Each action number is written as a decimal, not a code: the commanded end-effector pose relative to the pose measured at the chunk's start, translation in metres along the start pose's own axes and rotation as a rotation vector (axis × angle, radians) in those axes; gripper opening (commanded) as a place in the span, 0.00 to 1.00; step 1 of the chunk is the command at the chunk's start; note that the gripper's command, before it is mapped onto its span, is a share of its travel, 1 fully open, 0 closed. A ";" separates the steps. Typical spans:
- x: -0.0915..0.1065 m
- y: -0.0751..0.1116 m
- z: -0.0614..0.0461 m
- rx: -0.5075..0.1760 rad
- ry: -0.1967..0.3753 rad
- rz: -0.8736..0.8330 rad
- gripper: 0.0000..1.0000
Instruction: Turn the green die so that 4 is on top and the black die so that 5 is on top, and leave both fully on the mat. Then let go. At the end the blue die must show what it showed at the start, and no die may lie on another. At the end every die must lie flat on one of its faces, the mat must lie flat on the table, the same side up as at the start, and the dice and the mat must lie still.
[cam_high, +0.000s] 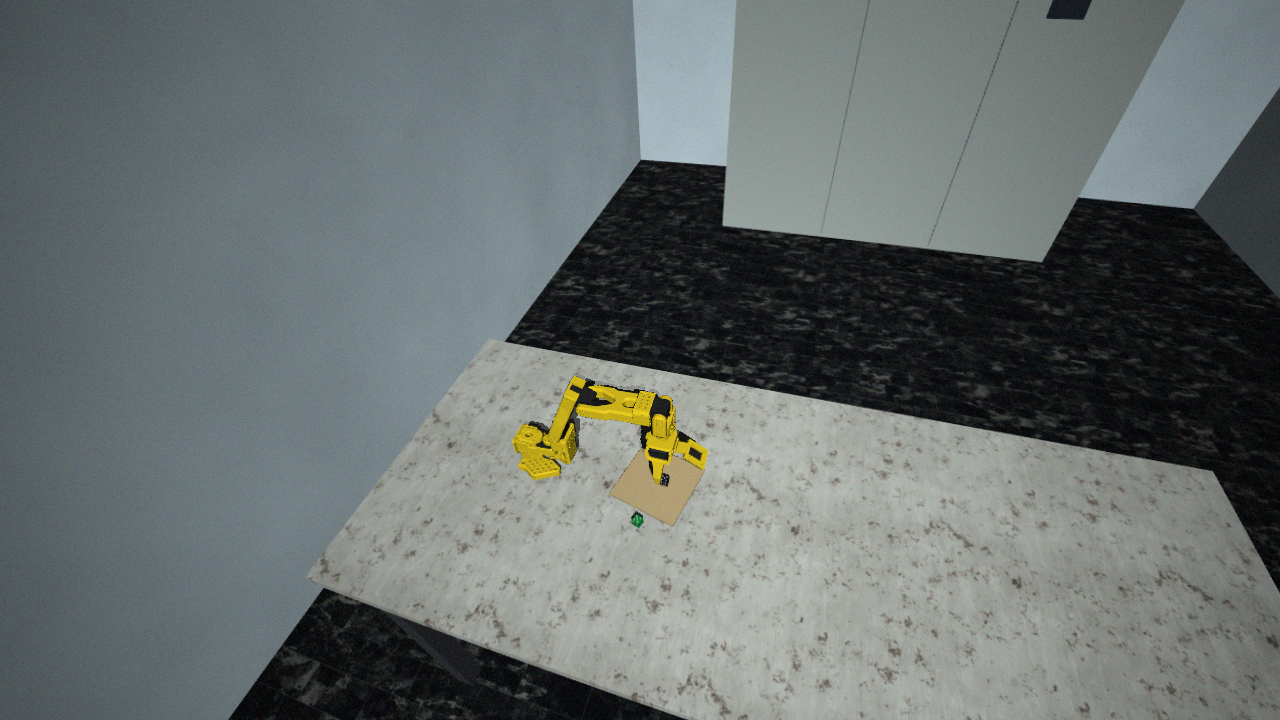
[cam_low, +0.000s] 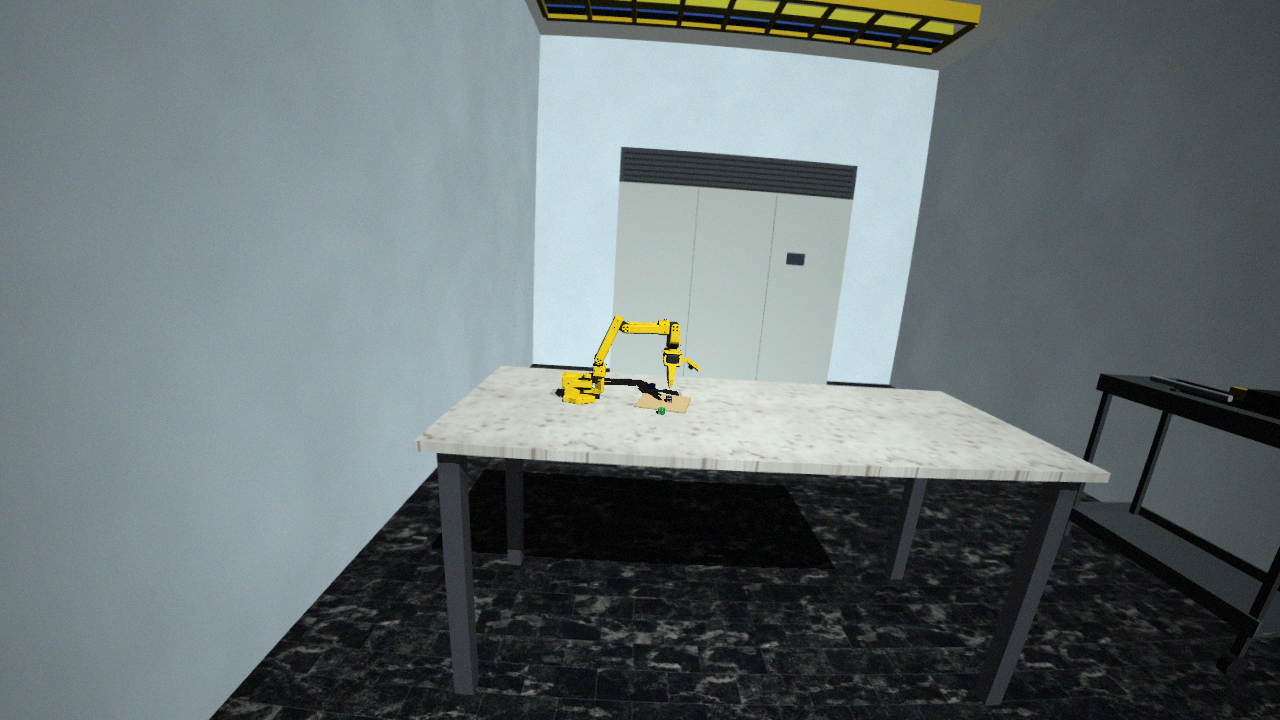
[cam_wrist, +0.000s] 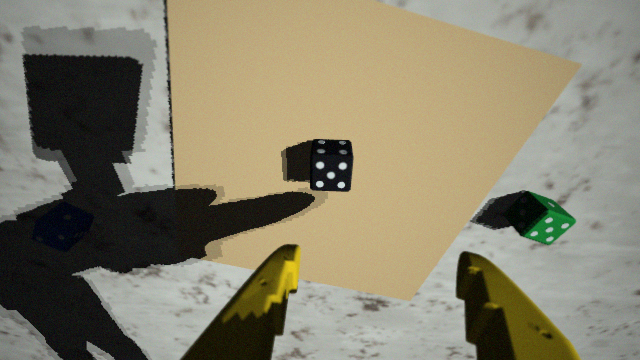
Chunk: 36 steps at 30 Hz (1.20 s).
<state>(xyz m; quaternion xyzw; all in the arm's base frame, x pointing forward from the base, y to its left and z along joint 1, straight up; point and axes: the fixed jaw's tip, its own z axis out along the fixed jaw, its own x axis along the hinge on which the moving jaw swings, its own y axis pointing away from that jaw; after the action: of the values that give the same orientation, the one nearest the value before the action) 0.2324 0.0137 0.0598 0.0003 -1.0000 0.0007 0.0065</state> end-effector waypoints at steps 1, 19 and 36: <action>-0.007 0.002 -0.020 -0.004 -0.088 -0.006 0.27; -0.007 0.002 -0.020 -0.004 -0.088 -0.006 0.27; -0.010 0.002 -0.073 -0.011 -0.337 -0.005 0.26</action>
<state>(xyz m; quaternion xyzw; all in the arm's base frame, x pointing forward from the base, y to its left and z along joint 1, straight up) 0.2402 0.0140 0.1060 0.0003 -0.9950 -0.0021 -0.1002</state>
